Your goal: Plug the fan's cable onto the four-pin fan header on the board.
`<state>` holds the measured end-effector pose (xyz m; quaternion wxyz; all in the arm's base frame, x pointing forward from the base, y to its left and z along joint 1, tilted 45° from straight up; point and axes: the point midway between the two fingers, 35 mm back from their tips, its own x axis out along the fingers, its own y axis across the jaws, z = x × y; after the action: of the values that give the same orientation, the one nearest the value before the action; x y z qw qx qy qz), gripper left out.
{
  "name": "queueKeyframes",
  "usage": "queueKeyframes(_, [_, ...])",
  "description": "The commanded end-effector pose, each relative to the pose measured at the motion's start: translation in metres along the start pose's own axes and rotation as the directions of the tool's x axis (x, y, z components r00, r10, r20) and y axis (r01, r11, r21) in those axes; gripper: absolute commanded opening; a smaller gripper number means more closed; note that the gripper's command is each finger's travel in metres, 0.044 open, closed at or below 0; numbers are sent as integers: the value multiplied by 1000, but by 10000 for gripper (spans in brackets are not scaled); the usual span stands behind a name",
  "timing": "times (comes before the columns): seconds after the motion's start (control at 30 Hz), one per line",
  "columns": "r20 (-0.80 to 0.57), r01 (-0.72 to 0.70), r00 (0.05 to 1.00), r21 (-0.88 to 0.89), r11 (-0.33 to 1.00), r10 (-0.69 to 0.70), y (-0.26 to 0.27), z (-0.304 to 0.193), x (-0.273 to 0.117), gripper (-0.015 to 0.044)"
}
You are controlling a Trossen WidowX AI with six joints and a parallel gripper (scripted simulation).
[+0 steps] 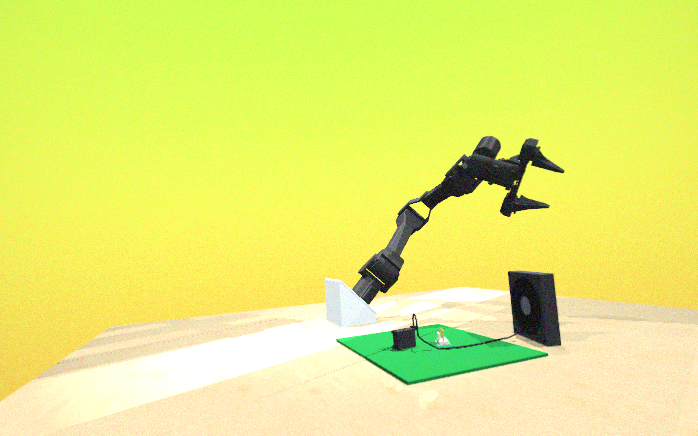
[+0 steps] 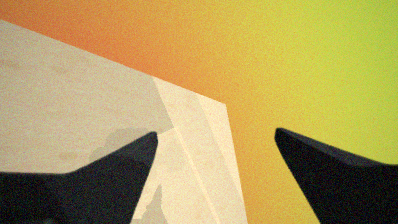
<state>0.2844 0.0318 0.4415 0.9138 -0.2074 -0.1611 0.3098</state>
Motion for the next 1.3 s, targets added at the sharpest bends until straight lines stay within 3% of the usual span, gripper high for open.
queueKeyframes(0.0, [-187, 59, 980, -31, 998, -64, -33, -65, 3, 440])
queueKeyframes(0.3, [-545, -28, 838, -83, 996, -22, -58, -198, -19, 440])
queueKeyframes(0.6, [-769, -289, 607, 23, 957, 202, -38, -307, -73, 440])
queueKeyframes(0.8, [-792, -495, 437, 184, 849, 426, -5, -358, -118, 440])
queueKeyframes(1.0, [-680, -692, 286, 341, 637, 675, 37, -384, -165, 440])
queueKeyframes(1.27, [-667, -704, 278, 348, 619, 691, 40, -385, -168, 440])
